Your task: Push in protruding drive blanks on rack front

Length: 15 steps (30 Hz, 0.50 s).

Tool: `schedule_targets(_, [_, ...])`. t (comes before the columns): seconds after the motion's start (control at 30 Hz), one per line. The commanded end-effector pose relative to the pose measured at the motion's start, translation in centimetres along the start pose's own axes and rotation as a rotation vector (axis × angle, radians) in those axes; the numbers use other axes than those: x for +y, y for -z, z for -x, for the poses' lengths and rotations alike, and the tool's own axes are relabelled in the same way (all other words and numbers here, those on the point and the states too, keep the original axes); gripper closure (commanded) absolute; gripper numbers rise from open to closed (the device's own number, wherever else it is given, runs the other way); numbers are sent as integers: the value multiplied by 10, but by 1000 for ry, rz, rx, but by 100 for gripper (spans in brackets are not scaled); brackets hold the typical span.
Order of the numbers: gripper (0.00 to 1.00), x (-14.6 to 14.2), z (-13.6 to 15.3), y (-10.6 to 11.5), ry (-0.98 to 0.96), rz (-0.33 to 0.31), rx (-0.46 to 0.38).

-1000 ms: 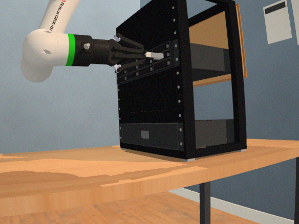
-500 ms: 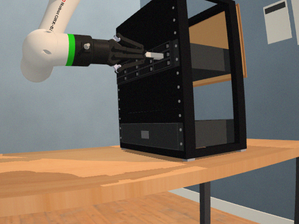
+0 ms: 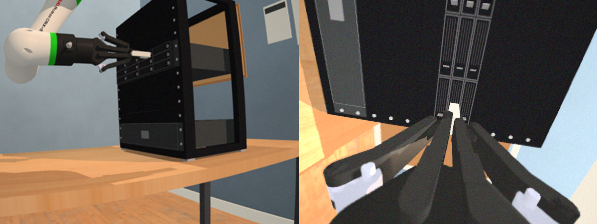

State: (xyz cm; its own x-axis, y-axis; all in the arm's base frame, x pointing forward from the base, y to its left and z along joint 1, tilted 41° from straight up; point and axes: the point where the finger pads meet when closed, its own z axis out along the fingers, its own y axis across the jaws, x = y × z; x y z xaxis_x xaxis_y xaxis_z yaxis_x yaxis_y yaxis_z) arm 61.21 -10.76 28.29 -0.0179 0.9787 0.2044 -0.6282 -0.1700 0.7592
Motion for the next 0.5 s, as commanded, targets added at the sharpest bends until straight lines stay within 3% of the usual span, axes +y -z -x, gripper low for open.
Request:
schedule_targets(0.0, [90, 1, 0, 17, 0, 1, -1])
schedule_targets(0.17, [90, 1, 0, 31, 0, 1, -1])
schedule_targets(0.47, [90, 12, 0, 32, 0, 1, -1])
